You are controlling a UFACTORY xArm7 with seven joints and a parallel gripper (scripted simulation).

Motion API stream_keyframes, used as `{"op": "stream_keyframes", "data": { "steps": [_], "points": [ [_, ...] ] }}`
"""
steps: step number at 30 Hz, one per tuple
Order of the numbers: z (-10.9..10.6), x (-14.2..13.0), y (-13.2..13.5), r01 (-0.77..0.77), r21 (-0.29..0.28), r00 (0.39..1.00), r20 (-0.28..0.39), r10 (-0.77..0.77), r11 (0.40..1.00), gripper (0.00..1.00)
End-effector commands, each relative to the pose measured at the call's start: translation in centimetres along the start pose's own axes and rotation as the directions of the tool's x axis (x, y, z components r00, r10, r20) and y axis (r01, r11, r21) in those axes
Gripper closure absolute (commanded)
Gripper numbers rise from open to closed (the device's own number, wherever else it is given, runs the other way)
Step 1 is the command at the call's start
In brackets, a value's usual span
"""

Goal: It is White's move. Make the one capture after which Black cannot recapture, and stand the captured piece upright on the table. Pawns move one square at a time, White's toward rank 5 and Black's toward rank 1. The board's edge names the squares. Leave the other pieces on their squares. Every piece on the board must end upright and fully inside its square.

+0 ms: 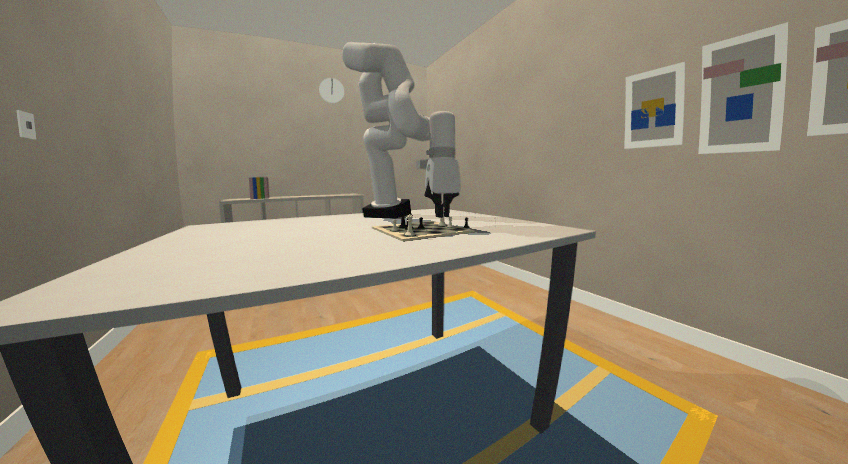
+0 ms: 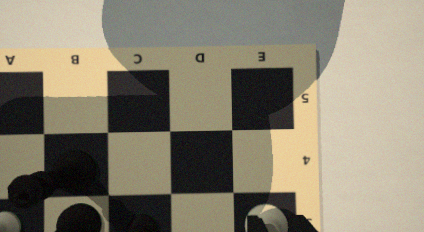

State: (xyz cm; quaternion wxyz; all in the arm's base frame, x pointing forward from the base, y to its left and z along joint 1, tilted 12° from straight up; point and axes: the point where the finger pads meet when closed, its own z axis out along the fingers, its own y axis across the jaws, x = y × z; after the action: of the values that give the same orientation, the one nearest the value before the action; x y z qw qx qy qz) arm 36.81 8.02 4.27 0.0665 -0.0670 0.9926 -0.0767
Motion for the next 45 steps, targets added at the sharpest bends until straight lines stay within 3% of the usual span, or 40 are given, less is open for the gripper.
{"op": "stream_keyframes", "data": {
  "steps": [1, 34, 35, 37, 38, 40, 41, 45],
  "points": [
    [-0.05, -0.12, 0.02, 0.0, 0.0, 1.0, 0.003, 0.0, 1.0, 1.0],
    [-0.05, -0.12, 0.02, 0.0, 0.0, 1.0, 0.003, 0.0, 1.0, 1.0],
    [-0.05, -0.12, 0.02, 0.0, 0.0, 1.0, 0.003, 0.0, 1.0, 0.91],
    [-0.05, -0.12, 0.02, 0.0, 0.0, 1.0, 0.003, 0.0, 1.0, 0.91],
    [-0.05, -0.12, 0.02, 0.0, 0.0, 1.0, 0.003, 0.0, 1.0, 0.83],
    [-0.05, -0.12, 0.02, 0.0, 0.0, 1.0, 0.003, 0.0, 1.0, 0.83],
    [-0.05, -0.12, 0.02, 0.0, 0.0, 1.0, 0.003, 0.0, 1.0, 0.74],
    [-0.05, -0.12, 0.02, 0.0, 0.0, 1.0, 0.003, 0.0, 1.0, 0.74]
  ]
}}
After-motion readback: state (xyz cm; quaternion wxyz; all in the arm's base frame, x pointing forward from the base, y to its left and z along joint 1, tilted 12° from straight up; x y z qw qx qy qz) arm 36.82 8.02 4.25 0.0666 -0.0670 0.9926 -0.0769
